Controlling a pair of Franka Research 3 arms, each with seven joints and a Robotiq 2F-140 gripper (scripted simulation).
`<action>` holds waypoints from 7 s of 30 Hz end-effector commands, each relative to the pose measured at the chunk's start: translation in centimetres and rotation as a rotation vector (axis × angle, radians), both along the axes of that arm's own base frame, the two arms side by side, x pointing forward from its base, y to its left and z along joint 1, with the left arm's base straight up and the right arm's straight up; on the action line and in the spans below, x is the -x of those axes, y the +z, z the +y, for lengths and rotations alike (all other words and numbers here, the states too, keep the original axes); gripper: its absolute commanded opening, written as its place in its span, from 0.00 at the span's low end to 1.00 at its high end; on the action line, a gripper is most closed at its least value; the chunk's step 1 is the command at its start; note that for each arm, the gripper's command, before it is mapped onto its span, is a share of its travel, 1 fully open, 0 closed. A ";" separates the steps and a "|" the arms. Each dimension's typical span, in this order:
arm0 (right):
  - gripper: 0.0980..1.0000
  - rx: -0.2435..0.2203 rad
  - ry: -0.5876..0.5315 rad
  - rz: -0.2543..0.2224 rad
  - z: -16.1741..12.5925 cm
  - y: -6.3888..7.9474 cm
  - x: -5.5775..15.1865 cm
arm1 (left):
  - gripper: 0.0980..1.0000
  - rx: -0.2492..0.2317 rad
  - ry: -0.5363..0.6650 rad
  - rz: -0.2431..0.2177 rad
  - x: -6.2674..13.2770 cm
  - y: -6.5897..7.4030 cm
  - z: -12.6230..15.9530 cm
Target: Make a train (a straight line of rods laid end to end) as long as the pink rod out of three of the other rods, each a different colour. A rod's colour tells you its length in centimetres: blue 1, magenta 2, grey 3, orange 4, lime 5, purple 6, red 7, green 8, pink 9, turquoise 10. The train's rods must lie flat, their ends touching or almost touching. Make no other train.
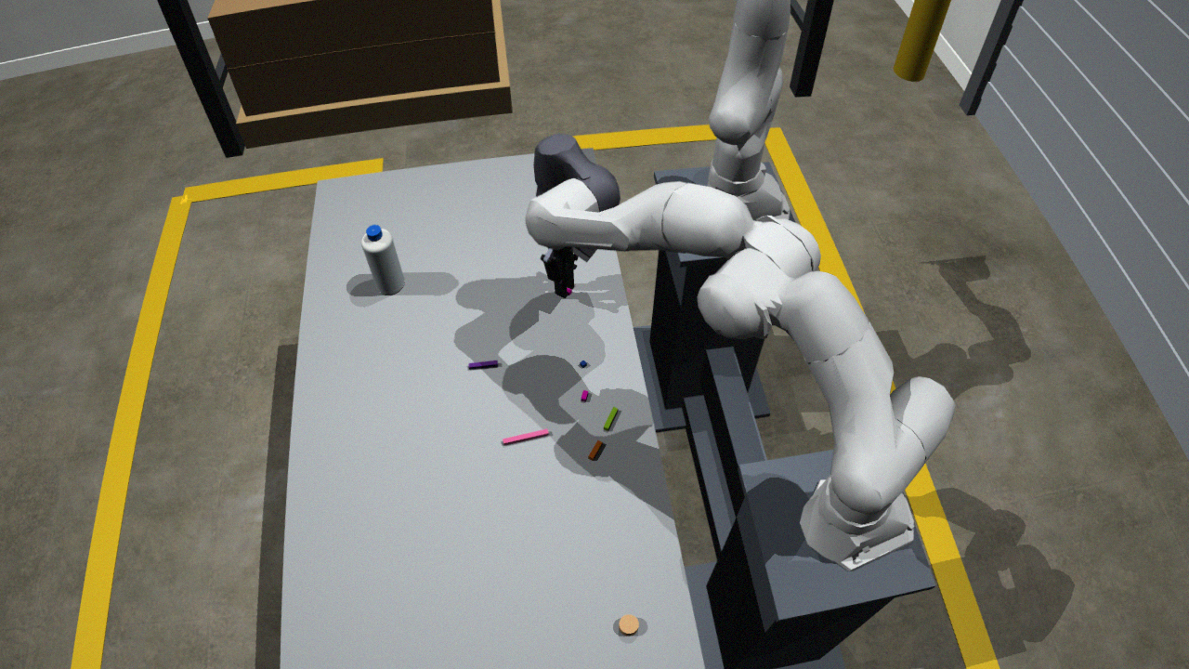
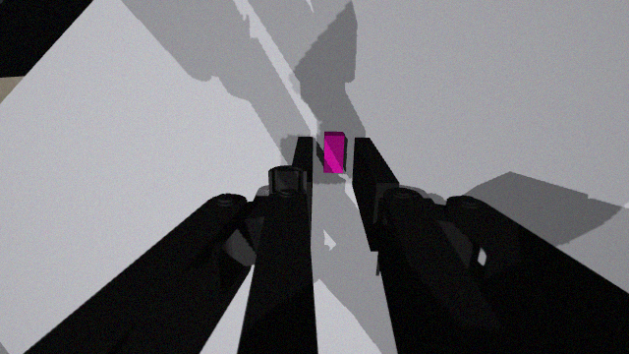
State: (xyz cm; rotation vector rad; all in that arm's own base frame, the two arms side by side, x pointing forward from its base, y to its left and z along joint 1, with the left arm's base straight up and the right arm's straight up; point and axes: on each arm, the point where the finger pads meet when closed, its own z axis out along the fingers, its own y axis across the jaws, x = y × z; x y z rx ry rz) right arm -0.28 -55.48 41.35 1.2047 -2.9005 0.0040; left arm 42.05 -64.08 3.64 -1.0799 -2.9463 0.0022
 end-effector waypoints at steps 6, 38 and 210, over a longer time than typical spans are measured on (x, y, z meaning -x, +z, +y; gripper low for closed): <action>1.00 -0.003 -0.006 0.000 0.0 -0.1 -0.1 | 0.15 0.000 -0.003 -0.004 -0.2 -0.1 0.1; 1.00 -0.003 -0.006 0.000 0.0 -0.1 -0.1 | 0.03 0.000 -0.003 -0.004 -0.2 -0.1 0.1; 1.00 -0.003 -0.006 0.000 0.0 -0.1 -0.1 | 0.03 0.001 -0.340 -0.004 -0.5 1.2 18.1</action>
